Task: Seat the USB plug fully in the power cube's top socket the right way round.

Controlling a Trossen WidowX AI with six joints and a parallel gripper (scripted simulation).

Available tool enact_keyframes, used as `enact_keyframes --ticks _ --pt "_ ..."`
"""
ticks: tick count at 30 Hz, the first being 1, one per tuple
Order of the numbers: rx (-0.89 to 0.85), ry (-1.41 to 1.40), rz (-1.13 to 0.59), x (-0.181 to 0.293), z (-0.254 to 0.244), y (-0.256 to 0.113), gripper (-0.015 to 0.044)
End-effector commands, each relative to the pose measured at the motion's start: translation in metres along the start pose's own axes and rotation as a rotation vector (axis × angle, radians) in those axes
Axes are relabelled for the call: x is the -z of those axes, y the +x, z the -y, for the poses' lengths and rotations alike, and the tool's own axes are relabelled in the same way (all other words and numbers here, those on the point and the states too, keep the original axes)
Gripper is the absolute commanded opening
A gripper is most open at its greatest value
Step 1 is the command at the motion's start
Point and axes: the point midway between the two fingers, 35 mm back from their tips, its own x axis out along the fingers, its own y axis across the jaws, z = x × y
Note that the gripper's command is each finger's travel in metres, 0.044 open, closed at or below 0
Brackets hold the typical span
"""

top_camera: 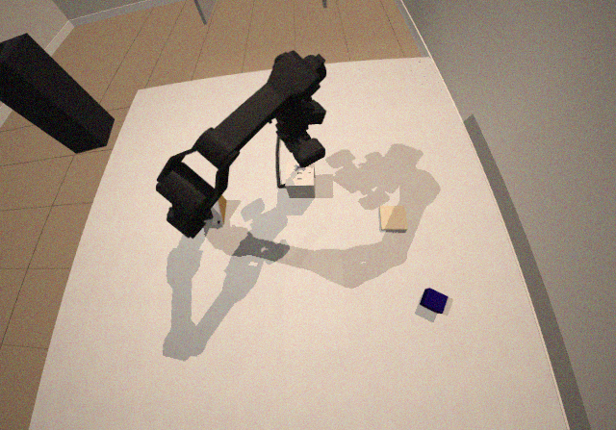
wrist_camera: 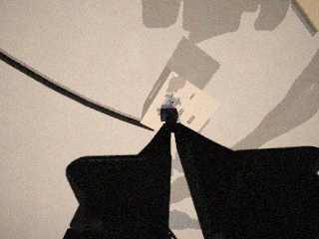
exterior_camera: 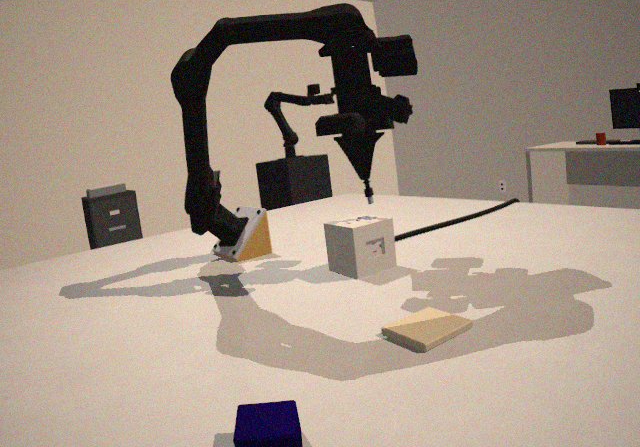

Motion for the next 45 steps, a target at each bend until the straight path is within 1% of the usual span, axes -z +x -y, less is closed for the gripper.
enact_keyframes --ticks 1,33,45 --pt "-0.001 -0.101 -0.001 0.0003 -0.0003 0.0006 0.0000" --pt "-0.001 -0.934 0.000 0.0003 -0.0004 0.0006 0.0000" --pt "-0.001 -0.952 0.000 0.0003 -0.0004 0.0006 0.0000"
